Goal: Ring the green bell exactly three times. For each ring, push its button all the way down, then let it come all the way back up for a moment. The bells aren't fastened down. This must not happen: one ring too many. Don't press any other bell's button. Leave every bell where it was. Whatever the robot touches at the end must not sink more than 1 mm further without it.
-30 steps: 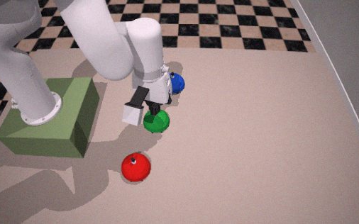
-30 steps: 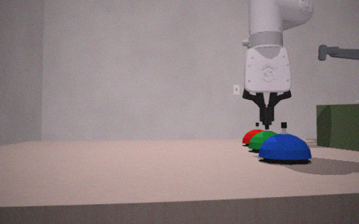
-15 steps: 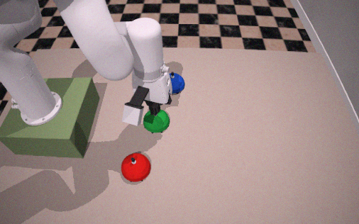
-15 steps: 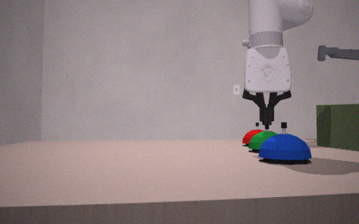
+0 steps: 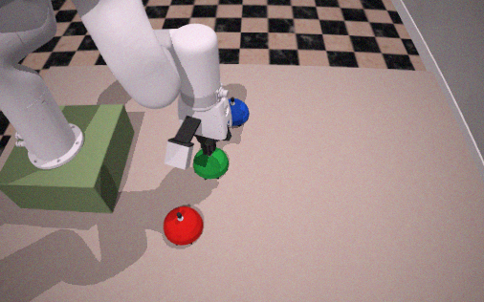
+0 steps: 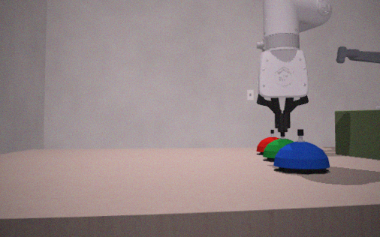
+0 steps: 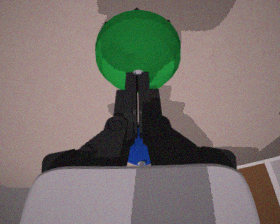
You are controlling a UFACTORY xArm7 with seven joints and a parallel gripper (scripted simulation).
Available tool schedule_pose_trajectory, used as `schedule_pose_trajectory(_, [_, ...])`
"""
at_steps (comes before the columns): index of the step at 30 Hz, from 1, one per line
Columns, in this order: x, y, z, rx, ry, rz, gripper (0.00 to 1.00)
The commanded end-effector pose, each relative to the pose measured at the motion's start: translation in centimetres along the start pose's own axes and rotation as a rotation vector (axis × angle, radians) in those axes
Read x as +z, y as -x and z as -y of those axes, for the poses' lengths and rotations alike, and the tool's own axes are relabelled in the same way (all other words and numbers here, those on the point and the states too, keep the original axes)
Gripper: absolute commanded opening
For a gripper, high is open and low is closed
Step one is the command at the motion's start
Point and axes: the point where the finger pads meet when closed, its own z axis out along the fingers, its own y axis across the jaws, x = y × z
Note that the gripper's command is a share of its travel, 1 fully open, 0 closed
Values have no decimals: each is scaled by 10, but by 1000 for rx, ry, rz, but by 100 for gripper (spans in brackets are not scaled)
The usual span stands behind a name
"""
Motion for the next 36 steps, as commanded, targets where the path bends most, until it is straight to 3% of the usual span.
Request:
schedule_pose_trajectory(1, [-1,0,1,0,-1,1,0])
schedule_pose_trajectory(36, [-6,0,1,0,-1,1,0])
